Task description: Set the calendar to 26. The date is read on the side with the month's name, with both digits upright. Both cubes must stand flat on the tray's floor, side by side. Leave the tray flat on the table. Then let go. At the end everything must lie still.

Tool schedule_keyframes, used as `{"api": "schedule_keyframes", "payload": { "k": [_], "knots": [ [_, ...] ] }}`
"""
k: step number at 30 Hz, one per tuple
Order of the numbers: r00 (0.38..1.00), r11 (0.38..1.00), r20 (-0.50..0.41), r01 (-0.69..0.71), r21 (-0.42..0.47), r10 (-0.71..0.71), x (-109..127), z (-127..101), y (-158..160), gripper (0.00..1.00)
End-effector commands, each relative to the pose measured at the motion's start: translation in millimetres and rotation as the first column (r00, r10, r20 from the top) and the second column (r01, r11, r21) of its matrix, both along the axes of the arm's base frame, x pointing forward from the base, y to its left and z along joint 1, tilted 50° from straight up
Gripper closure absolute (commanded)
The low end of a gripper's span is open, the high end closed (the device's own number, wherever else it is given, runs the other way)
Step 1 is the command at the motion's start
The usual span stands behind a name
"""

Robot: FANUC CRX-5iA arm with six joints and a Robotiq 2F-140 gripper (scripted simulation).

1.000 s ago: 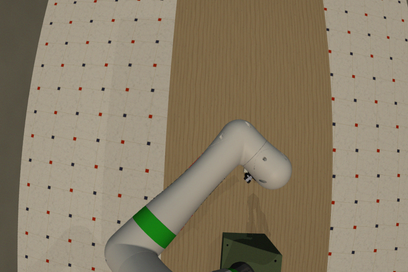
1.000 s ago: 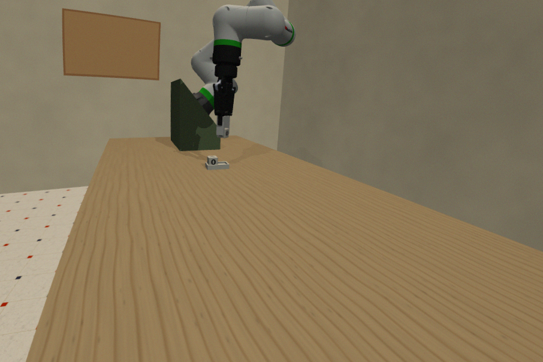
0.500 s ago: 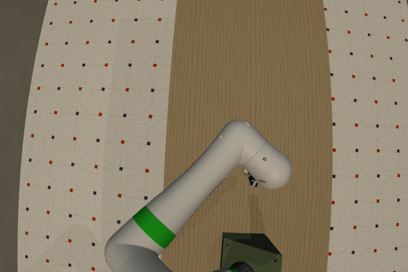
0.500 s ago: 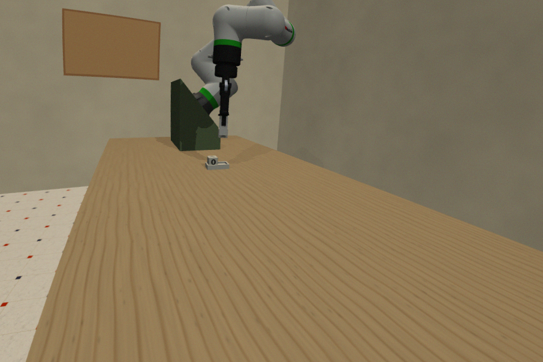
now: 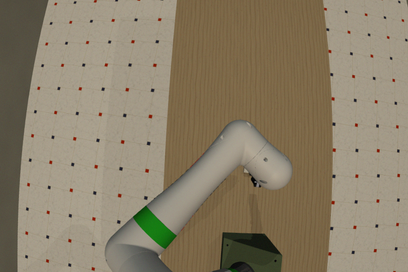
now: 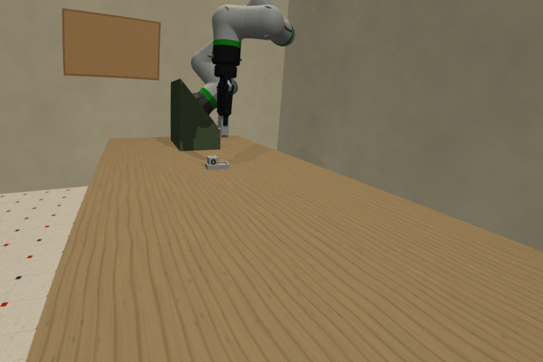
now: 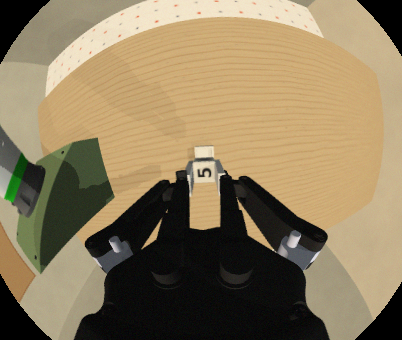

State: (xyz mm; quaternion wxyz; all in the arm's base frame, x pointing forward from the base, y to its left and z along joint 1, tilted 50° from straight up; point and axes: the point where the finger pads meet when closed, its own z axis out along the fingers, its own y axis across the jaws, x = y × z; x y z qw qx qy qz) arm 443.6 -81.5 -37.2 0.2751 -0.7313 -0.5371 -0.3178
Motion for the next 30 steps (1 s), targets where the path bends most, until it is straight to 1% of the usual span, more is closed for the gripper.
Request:
{"api": "schedule_keyframes", "payload": {
  "k": [1, 11, 20, 30],
  "knots": [
    [1.0, 1.0, 0.0, 0.0, 0.0, 0.0, 0.0, 0.0, -0.3, 0.83],
    [1.0, 1.0, 0.0, 0.0, 0.0, 0.0, 0.2, -0.5, 0.3, 0.83],
    [1.0, 1.0, 0.0, 0.0, 0.0, 0.0, 1.9, -7.3, 8.0, 0.83],
    [1.0, 1.0, 0.0, 0.0, 0.0, 0.0, 6.9, -27.6, 31.0, 0.83]
  ]
}}
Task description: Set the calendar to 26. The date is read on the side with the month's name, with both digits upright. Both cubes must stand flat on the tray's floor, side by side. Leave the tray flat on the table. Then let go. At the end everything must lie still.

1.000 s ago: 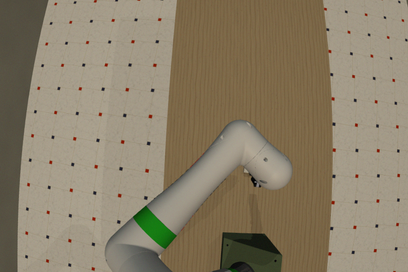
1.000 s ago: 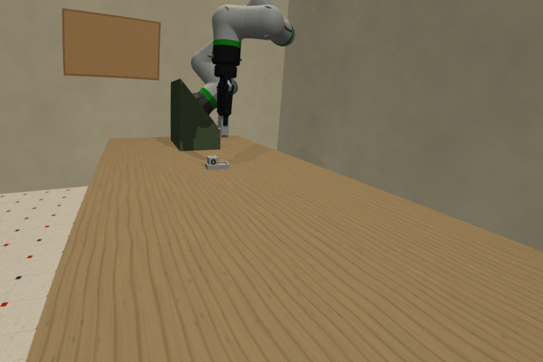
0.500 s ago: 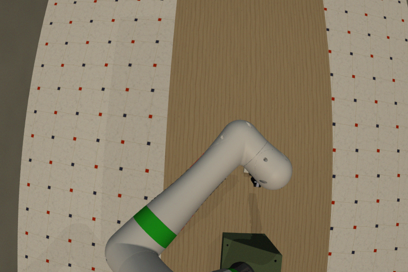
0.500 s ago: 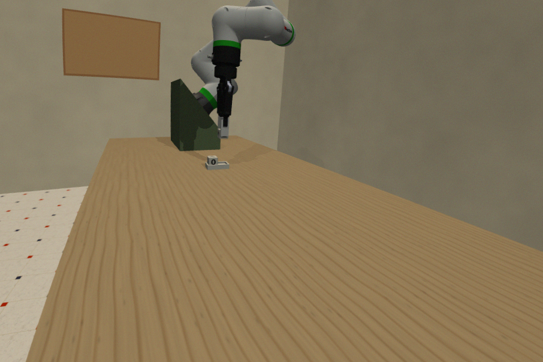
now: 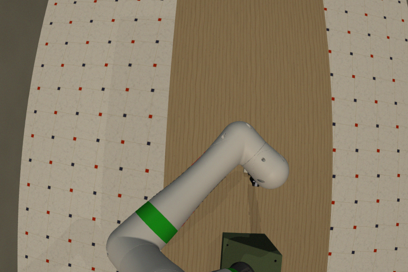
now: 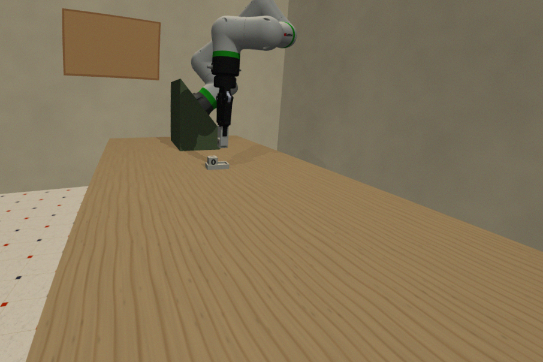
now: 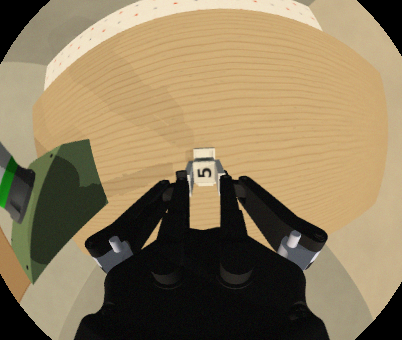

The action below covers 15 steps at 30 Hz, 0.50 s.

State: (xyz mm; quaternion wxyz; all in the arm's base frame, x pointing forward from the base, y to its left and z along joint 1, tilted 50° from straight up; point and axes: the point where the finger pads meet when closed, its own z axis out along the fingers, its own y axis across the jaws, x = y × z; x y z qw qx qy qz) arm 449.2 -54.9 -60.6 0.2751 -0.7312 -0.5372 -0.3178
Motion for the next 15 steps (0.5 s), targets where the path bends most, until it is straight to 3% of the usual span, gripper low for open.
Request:
{"api": "schedule_keyframes", "payload": {
  "k": [1, 15],
  "knots": [
    [1.0, 1.0, 0.0, 0.0, 0.0, 0.0, 1.7, -6.2, 6.7, 0.83],
    [1.0, 1.0, 0.0, 0.0, 0.0, 0.0, 4.8, -18.5, 20.7, 0.83]
  ]
}}
